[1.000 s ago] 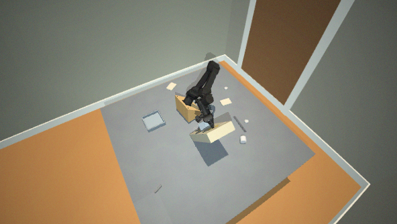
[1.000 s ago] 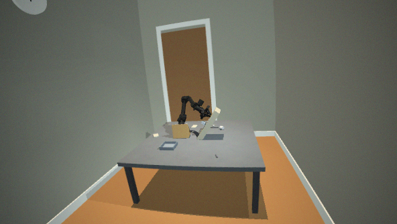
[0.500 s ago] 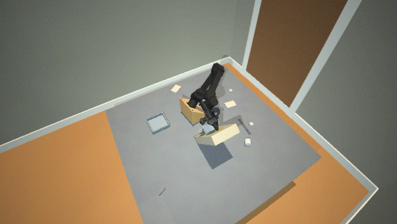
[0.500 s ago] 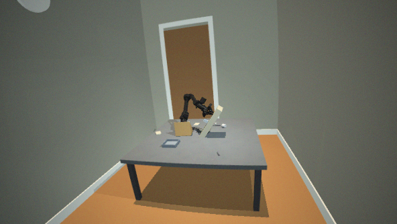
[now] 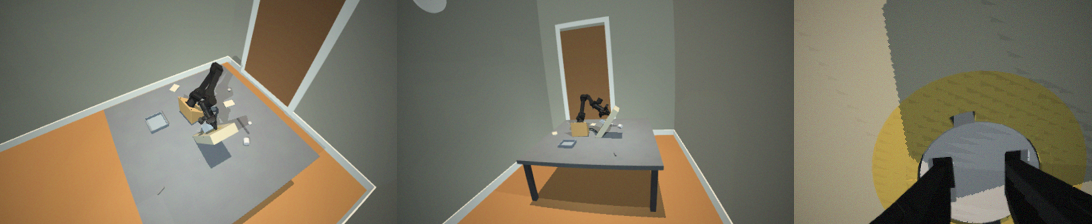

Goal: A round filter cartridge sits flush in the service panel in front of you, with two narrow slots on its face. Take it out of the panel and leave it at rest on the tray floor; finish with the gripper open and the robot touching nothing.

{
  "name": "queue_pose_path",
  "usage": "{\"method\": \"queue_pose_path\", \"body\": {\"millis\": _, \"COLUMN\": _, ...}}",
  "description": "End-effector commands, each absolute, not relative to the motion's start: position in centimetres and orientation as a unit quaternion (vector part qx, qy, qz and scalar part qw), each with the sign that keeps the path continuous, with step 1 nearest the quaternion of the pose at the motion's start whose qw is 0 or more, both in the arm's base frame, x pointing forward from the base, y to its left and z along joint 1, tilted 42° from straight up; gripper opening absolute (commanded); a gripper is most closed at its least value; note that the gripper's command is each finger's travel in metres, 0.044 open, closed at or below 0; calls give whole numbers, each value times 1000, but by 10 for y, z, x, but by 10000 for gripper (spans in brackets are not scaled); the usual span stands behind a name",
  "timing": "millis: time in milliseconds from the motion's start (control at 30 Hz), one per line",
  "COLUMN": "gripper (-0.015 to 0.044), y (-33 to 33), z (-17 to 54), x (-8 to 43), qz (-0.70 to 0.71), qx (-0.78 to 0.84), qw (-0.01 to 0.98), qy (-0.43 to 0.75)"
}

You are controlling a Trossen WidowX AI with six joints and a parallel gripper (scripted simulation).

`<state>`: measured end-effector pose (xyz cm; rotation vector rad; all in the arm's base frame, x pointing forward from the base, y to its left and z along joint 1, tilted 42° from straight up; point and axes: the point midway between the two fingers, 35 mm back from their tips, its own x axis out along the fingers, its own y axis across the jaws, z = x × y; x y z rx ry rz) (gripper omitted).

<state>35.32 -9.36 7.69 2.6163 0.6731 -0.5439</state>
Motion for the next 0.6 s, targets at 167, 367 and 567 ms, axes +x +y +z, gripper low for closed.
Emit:
{"method": "queue_pose_path", "body": {"millis": 167, "gripper": 99, "y": -94, "z": 77, "x": 353, "qz": -193, "qx": 932, "qw": 191, "qy": 240}}
{"method": "queue_pose_path", "body": {"millis": 367, "gripper": 59, "y": -94, "z": 77, "x": 353, "qz": -193, "qx": 932, "qw": 191, "qy": 240}}
{"method": "queue_pose_path", "body": {"millis": 567, "gripper": 0, "y": -93, "z": 77, "x": 354, "qz": -193, "qx": 931, "qw": 194, "qy": 240}}
